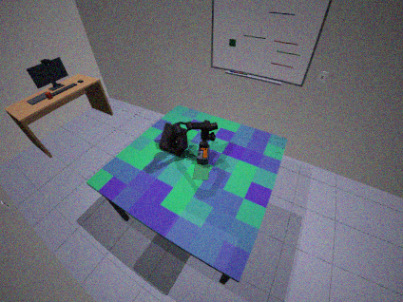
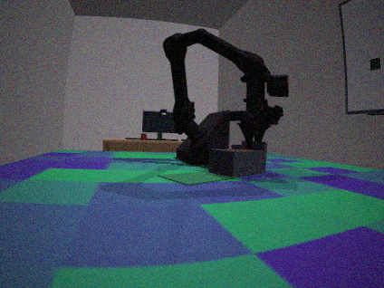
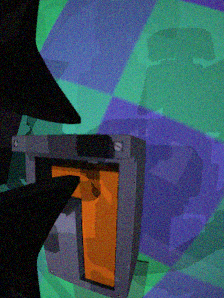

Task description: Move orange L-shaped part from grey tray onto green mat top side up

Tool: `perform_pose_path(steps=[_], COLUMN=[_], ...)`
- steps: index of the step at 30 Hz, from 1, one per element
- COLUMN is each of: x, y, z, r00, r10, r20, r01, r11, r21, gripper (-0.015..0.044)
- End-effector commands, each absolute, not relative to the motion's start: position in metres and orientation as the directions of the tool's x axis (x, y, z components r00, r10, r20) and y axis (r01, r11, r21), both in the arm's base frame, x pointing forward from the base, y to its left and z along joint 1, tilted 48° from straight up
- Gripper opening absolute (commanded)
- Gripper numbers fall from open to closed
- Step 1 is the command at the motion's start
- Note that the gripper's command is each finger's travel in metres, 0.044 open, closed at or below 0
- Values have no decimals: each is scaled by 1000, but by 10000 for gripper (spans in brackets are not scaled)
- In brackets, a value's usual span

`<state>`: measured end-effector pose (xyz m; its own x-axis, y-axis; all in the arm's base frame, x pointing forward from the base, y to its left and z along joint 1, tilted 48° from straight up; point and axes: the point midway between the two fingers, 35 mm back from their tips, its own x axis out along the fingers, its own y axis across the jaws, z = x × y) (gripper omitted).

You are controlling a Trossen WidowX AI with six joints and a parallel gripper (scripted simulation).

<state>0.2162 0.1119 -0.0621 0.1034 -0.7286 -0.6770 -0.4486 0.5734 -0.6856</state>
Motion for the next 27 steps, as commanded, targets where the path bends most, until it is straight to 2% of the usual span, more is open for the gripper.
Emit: perform_pose_path(steps=[1,27], x=[217,221], y=[110,84], z=[-65,-88], r00=[114,114], r10=[-727,-728], r20=[-677,-676], r01=[-451,-450], r11=[570,569], r21=[-687,-688], gripper=[180,180])
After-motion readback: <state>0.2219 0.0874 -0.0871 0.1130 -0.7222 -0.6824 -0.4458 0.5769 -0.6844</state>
